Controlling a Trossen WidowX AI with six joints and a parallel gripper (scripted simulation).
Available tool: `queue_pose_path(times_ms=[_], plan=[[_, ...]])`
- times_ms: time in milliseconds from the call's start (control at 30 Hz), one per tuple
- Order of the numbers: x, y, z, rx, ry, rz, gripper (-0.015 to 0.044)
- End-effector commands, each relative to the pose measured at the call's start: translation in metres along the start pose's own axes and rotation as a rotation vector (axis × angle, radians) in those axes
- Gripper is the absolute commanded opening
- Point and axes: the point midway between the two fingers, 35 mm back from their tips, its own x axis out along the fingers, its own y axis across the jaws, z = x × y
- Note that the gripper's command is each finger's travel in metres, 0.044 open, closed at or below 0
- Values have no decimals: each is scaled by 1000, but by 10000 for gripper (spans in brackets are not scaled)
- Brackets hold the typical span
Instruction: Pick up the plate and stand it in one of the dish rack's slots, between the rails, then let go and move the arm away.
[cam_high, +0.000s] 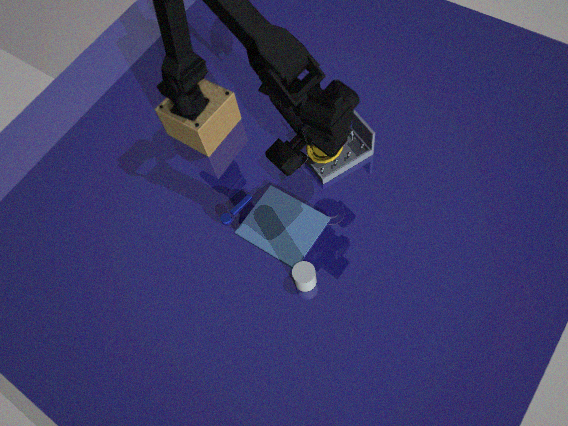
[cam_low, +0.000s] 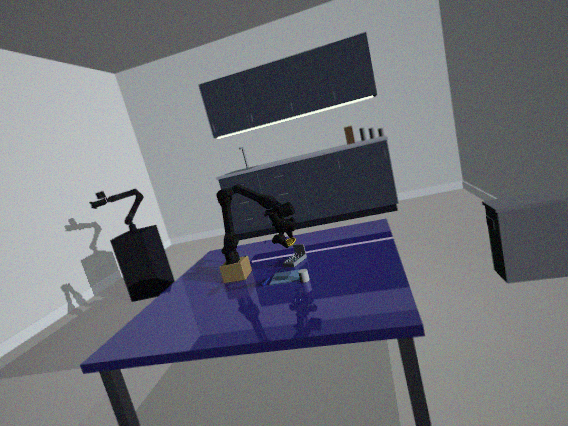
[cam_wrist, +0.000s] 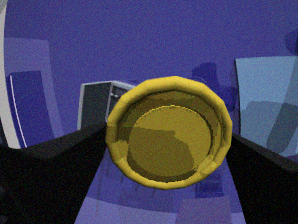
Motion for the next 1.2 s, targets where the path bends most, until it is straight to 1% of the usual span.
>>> queue_pose_path(times_ms=[0,300,633,1167], plan=[[16,-1,6,-43,-15,70,0],[44,-2,21,-177,-107,247,0],[67,-8,28,-333,-233,411,0],[78,-15,17,-635,-492,641,0]])
